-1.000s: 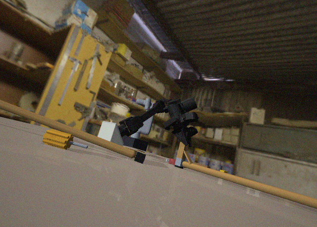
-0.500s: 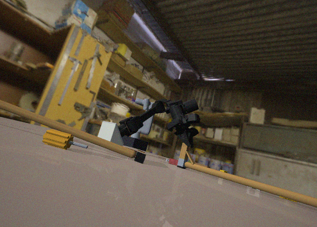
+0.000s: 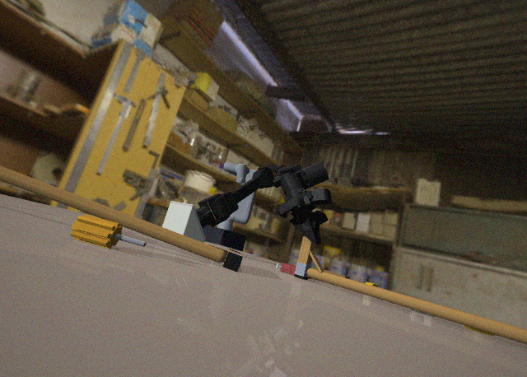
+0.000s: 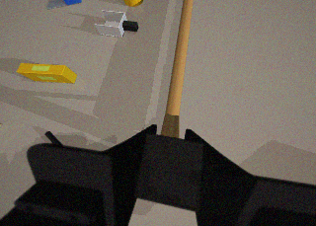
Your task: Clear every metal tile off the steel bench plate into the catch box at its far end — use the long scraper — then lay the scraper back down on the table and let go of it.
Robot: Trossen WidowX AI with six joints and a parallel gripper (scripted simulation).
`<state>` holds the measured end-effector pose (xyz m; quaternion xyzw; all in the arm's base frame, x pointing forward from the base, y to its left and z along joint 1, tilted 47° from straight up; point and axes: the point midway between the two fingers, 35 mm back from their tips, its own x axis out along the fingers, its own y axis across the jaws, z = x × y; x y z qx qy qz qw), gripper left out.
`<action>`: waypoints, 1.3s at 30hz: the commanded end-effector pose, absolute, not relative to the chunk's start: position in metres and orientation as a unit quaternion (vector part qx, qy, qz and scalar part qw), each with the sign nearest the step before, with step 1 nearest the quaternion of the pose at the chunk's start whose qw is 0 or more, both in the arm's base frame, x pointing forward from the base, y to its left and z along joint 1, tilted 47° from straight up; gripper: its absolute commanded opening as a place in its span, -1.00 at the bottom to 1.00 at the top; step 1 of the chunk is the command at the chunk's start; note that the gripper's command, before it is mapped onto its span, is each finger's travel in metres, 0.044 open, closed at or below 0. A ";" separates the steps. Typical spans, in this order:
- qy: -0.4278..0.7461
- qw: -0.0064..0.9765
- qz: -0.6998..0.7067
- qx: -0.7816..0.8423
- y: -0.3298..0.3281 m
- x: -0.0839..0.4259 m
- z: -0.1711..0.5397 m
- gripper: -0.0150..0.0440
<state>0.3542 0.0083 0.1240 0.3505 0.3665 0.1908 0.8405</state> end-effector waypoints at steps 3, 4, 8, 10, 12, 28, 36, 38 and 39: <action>0.364 0.843 0.191 0.348 0.001 0.354 0.117 -0.49; 0.364 0.843 0.191 0.348 0.001 0.354 0.117 -0.49; 0.364 0.842 0.191 0.348 0.000 0.349 0.118 -0.49; 0.365 0.842 0.191 0.348 0.000 0.346 0.118 -0.49; 0.365 0.842 0.191 0.347 -0.001 0.342 0.118 -0.49; 0.366 0.842 0.192 0.347 -0.001 0.310 0.118 -0.49; 0.366 0.842 0.192 0.347 -0.001 0.295 0.117 -0.49; 0.366 0.842 0.192 0.347 0.000 0.291 0.117 -0.49; 0.366 0.842 0.192 0.347 0.000 0.289 0.117 -0.49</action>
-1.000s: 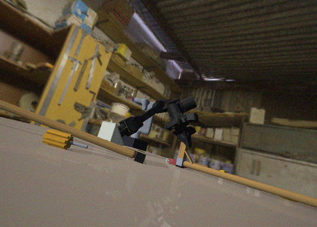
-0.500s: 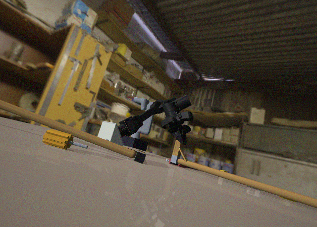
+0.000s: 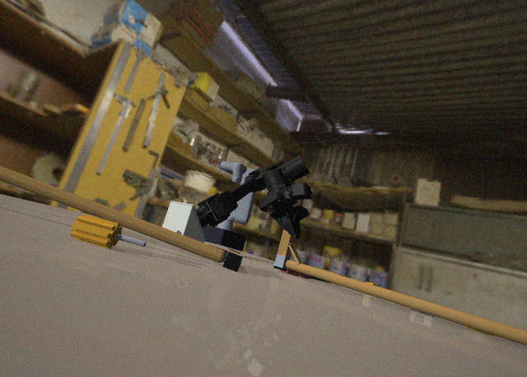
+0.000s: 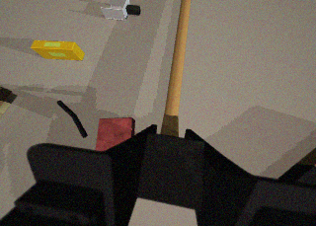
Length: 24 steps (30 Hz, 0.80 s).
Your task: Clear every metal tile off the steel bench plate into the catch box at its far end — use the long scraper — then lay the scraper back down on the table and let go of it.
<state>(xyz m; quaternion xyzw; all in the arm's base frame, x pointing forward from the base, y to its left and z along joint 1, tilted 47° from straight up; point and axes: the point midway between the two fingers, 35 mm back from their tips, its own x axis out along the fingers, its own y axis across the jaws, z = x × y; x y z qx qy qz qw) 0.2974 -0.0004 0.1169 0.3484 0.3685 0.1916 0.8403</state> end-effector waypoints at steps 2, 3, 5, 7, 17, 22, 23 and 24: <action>0.366 0.842 0.192 0.347 0.000 0.285 0.117 -0.49; 0.366 0.842 0.192 0.347 0.000 0.284 0.116 -0.49; 0.366 0.842 0.192 0.347 0.001 0.280 0.116 -0.49; 0.366 0.842 0.192 0.347 0.001 0.276 0.115 -0.49; 0.365 0.842 0.193 0.348 0.003 0.260 0.113 -0.49; 0.366 0.842 0.193 0.347 0.000 0.261 0.110 -0.49; 0.366 0.842 0.193 0.346 -0.001 0.261 0.109 -0.49; 0.366 0.842 0.192 0.346 -0.002 0.262 0.108 -0.49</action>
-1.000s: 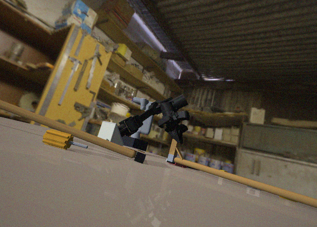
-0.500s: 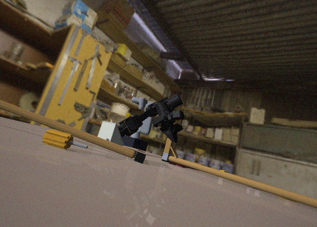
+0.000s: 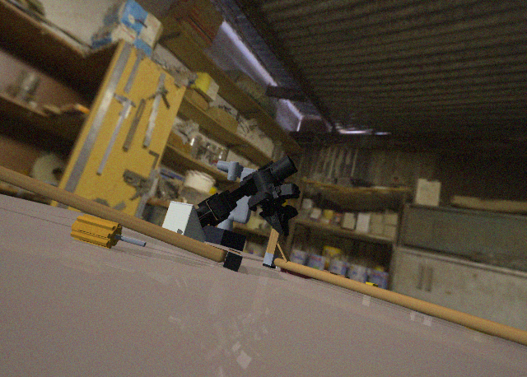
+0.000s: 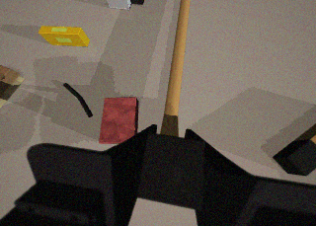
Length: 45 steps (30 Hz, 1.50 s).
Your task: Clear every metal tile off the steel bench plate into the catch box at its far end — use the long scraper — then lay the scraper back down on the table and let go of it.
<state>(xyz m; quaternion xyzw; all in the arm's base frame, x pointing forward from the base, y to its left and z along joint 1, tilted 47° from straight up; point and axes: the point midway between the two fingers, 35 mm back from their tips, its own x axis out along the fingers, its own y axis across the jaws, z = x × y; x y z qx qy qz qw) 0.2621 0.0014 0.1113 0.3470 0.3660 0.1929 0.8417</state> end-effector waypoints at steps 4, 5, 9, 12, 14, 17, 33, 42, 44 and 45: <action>0.368 0.842 0.192 0.345 -0.006 0.263 0.105 -0.49; 0.368 0.842 0.192 0.345 -0.006 0.263 0.104 -0.49; 0.369 0.842 0.192 0.344 -0.010 0.264 0.100 -0.49; 0.370 0.842 0.192 0.343 -0.013 0.265 0.098 -0.49; 0.370 0.842 0.192 0.343 -0.015 0.265 0.096 -0.49; 0.371 0.842 0.192 0.342 -0.018 0.266 0.093 -0.49; 0.372 0.842 0.192 0.340 -0.033 0.268 0.079 -0.49; 0.372 0.842 0.192 0.339 -0.041 0.269 0.070 -0.49; 0.372 0.842 0.193 0.339 -0.043 0.269 0.068 -0.49; 0.372 0.842 0.193 0.339 -0.044 0.269 0.067 -0.49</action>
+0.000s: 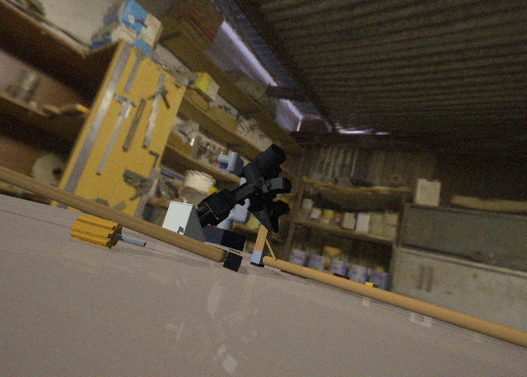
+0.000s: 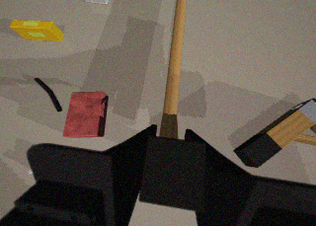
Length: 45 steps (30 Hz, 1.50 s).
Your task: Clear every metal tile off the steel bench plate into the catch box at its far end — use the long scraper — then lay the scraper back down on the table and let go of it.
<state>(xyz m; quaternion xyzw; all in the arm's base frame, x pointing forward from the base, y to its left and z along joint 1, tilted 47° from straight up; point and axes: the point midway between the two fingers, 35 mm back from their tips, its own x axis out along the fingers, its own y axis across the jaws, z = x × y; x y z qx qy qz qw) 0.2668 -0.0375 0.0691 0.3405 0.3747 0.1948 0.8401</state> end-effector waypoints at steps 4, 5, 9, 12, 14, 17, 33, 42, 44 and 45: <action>0.371 0.842 0.193 0.339 -0.048 0.269 0.063 -0.49; 0.371 0.842 0.193 0.339 -0.049 0.269 0.062 -0.49; 0.371 0.843 0.193 0.339 -0.052 0.269 0.058 -0.49; 0.370 0.843 0.194 0.340 -0.055 0.269 0.055 -0.49; 0.370 0.843 0.194 0.340 -0.057 0.268 0.053 -0.49; 0.369 0.843 0.194 0.340 -0.060 0.268 0.050 -0.49; 0.364 0.844 0.196 0.341 -0.073 0.266 0.033 -0.49; 0.363 0.844 0.196 0.342 -0.077 0.267 0.030 -0.49; 0.364 0.844 0.195 0.342 -0.077 0.268 0.029 -0.49; 0.364 0.844 0.195 0.342 -0.077 0.268 0.029 -0.49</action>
